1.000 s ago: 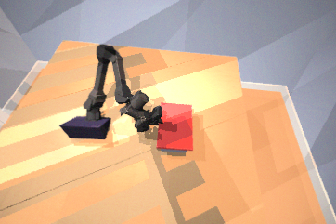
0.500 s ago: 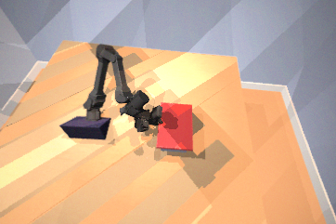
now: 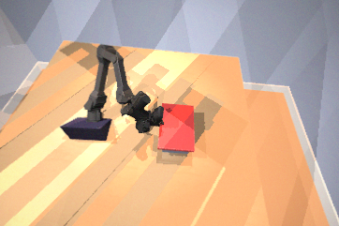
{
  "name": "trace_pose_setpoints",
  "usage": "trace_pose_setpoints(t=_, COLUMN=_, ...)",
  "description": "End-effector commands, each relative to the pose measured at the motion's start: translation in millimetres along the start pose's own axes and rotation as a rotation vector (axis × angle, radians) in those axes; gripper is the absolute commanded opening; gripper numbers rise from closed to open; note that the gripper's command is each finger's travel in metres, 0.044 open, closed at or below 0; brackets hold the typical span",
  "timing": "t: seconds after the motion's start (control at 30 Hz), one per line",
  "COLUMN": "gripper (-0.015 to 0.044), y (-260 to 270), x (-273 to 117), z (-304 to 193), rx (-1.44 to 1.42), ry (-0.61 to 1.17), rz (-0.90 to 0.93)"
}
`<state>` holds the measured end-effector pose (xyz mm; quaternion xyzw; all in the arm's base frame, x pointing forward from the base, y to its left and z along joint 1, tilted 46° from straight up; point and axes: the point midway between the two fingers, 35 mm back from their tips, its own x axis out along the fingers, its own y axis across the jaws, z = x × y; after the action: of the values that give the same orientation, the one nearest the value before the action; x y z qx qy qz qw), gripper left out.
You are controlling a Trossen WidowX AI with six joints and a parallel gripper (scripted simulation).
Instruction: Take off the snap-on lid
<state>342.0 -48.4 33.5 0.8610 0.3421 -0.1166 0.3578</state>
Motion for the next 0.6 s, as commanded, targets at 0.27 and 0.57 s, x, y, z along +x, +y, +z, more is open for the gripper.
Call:
trace_pose_setpoints(t=0.27, gripper=0.0000, y=4.5, x=-4.4, z=0.5, rx=-0.003, ry=0.001, rz=0.009)
trace_pose_setpoints(t=0.57, gripper=0.0000, y=5.7, x=-5.8, z=0.5, rx=-0.003, ry=0.001, rz=0.009)
